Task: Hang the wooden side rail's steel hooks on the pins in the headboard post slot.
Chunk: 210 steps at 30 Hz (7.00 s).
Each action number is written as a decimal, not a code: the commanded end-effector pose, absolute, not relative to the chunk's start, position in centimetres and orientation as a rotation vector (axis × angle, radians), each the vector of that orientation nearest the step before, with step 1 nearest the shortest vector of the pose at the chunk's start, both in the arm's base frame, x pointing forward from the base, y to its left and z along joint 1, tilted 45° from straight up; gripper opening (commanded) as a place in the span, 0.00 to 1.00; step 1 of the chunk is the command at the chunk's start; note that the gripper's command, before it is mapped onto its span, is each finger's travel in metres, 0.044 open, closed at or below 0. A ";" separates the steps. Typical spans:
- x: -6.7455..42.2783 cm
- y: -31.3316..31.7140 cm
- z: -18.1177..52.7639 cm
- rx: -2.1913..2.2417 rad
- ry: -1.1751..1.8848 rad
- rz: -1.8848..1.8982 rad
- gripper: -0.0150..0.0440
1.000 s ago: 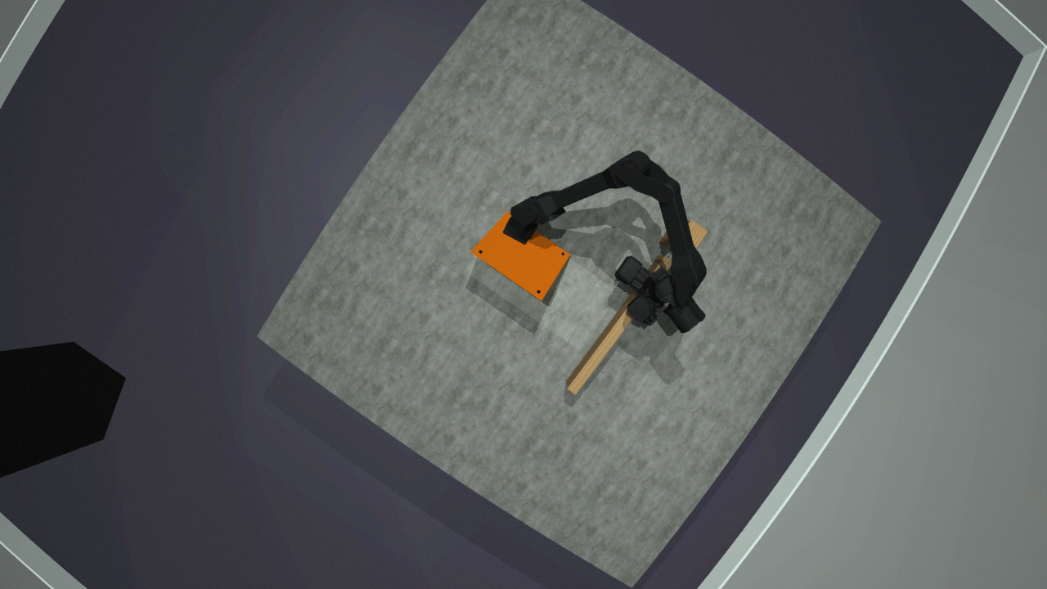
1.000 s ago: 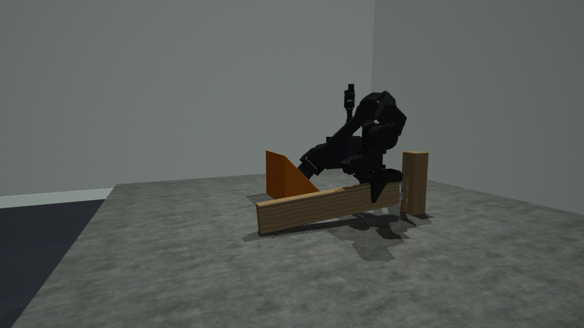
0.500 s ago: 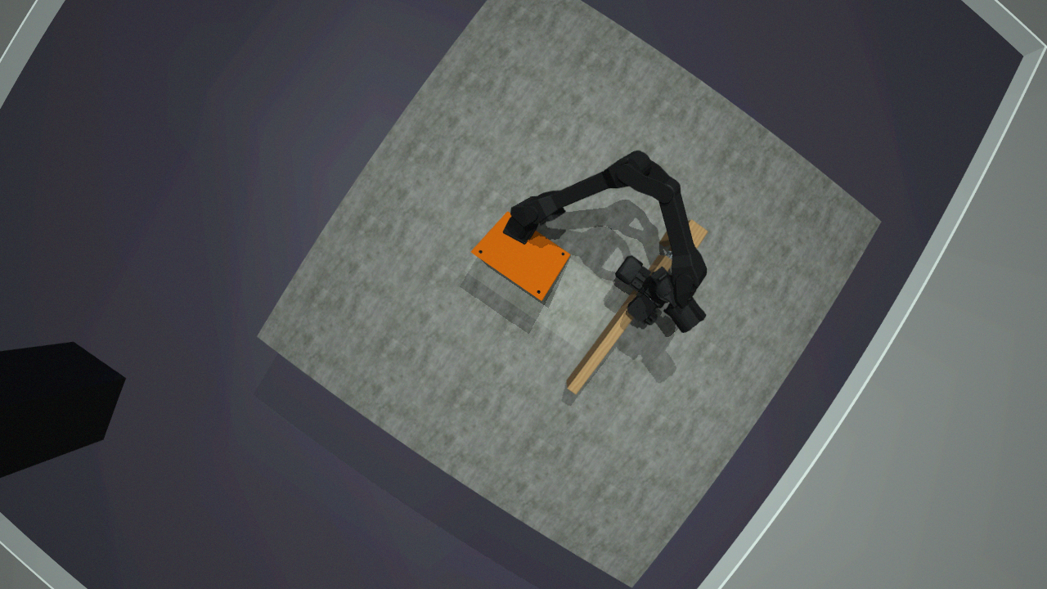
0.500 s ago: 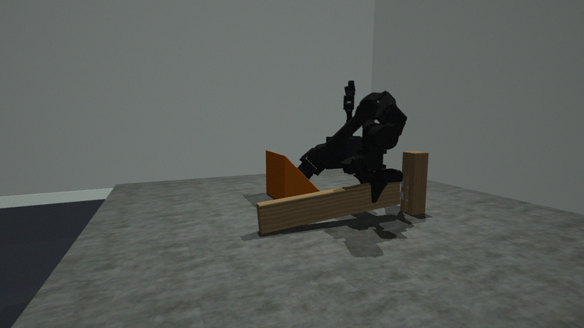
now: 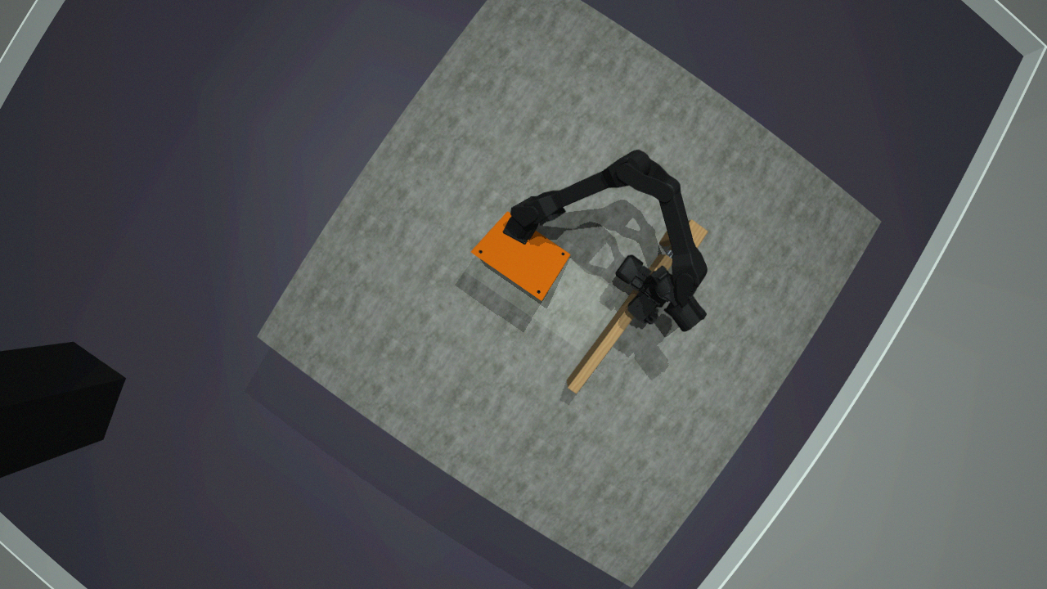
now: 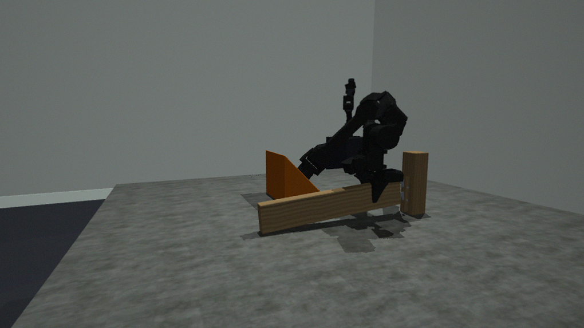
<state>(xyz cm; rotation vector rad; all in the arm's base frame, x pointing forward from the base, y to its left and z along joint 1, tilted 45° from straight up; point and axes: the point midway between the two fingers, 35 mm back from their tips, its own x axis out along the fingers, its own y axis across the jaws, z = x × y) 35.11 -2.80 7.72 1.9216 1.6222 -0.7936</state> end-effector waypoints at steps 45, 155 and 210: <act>35.2 -2.6 8.4 1.929 1.611 -0.794 0.25; 35.4 -1.8 9.3 1.930 1.611 -0.793 0.25; 35.5 -1.3 9.7 1.930 1.611 -0.793 0.25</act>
